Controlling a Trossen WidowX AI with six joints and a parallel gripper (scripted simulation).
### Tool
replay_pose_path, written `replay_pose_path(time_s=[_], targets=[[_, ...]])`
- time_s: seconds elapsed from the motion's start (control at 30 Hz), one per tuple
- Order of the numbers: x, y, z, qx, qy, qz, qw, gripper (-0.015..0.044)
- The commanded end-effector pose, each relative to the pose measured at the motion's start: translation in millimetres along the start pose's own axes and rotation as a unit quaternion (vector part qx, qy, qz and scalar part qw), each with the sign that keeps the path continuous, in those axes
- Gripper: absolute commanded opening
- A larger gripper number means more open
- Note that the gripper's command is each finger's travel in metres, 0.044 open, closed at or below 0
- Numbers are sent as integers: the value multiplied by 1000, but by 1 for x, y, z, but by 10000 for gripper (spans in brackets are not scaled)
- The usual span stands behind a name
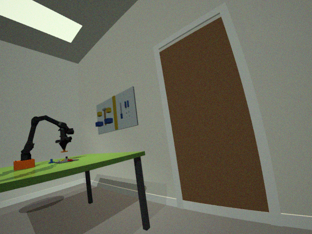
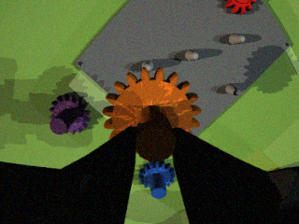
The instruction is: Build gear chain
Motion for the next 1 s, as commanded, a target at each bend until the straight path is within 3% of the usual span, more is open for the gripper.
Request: replay_pose_path(time_s=[0.0,0.97], targets=[[6,3,-6,-1,-1,-1,1000,0],[49,25,-60,-3,-2,-4,1000,0]])
Point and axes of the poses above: the point midway between the two fingers, 35 mm back from their tips, its own y axis out along the fingers, its own z axis across the jaws, x = y × z, the point moved 3 cm from there along -y, back along the fingers, and after that the axes turned 2 degrees about y, right-handed, at the moved point
